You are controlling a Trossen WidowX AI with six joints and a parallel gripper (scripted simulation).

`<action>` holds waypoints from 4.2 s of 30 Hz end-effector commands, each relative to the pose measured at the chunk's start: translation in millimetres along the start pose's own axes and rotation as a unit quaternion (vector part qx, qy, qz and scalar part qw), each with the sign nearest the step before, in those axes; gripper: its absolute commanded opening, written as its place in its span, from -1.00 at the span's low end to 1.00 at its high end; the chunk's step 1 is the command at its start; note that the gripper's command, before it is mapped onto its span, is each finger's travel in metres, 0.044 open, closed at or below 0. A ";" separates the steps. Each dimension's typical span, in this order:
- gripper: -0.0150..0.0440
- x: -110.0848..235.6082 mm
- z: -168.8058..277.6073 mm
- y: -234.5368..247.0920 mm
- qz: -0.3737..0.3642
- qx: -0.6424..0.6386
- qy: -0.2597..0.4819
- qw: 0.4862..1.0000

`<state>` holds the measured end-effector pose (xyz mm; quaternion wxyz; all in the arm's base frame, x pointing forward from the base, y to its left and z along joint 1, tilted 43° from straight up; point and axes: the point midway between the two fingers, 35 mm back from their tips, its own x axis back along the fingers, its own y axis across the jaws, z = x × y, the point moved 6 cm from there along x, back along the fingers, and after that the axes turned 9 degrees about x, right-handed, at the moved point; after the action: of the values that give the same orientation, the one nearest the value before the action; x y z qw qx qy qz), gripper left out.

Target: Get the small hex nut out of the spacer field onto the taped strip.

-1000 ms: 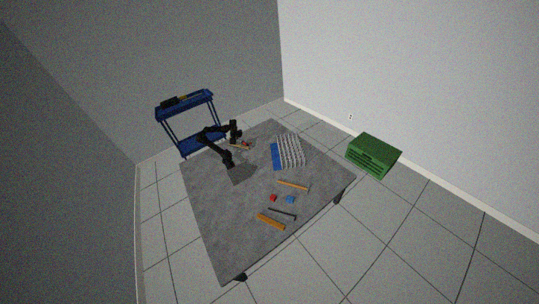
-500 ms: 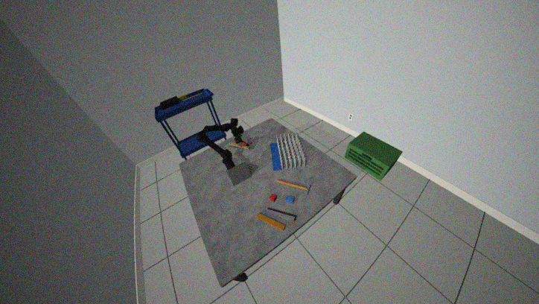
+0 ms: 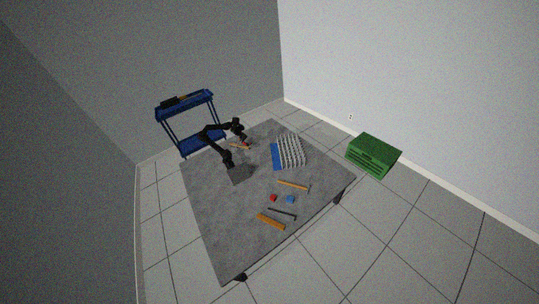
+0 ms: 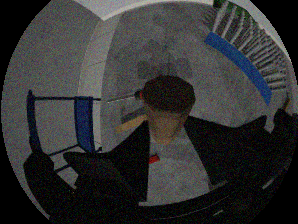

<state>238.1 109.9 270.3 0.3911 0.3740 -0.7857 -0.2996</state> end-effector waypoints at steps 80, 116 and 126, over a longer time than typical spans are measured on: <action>-0.49 8.3 -25.2 -81.5 0.116 0.850 0.359 0.367; -0.49 -104.8 19.3 -123.0 0.046 0.880 0.418 0.221; -0.49 -125.8 34.7 -128.2 0.049 0.881 0.416 0.222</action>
<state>304.5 150.5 107.5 0.0922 0.5197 -0.2899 0.7983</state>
